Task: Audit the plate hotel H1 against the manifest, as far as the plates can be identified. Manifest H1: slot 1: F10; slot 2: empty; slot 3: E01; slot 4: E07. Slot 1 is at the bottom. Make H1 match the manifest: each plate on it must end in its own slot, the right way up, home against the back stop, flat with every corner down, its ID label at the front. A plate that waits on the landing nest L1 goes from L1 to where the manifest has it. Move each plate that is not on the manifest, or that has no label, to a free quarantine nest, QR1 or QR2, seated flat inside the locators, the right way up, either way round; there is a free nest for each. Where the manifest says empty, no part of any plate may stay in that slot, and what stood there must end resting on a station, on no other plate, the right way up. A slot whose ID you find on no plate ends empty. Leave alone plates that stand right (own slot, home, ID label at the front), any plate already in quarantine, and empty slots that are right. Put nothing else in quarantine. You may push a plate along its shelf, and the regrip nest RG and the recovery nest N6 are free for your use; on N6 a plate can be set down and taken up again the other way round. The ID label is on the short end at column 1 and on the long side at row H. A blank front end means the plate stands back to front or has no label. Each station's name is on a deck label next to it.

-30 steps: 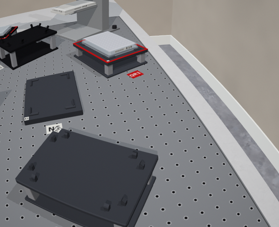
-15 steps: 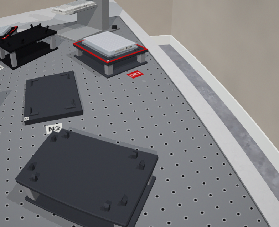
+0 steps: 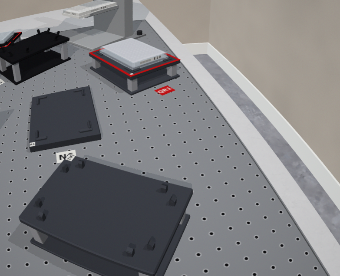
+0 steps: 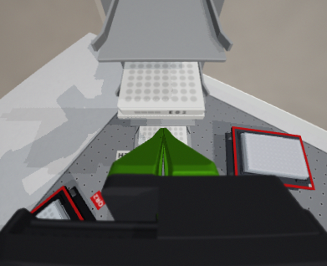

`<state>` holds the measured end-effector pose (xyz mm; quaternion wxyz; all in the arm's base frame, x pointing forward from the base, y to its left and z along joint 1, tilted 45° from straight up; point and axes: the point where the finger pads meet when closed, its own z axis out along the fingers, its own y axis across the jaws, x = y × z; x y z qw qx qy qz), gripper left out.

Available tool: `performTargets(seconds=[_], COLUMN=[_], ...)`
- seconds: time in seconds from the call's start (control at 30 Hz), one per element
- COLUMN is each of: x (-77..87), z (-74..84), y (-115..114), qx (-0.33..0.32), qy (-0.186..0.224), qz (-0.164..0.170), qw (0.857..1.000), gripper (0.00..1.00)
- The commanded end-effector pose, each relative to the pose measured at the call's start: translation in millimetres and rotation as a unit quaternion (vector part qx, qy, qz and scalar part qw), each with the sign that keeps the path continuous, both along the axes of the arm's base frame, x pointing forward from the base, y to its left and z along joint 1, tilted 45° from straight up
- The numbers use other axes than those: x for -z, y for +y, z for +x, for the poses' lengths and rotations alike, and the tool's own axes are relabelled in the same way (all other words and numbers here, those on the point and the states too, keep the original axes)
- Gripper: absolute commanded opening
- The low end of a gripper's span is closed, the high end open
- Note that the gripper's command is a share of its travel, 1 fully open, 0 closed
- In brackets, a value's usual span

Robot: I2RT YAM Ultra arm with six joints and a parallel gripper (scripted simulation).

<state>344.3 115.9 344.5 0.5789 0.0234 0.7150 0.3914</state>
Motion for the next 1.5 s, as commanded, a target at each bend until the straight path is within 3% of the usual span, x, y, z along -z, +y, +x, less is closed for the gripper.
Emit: performTargets(seconds=[0.0, 1.47], x=[-7.3, 18.3], z=[-4.0, -62.2], y=[-4.6, -18.4], qx=[0.007, 0.006], qy=[-0.012, -0.011], qz=[0.002, 0.001], qw=[1.000, 1.000], gripper=[0.00, 0.00])
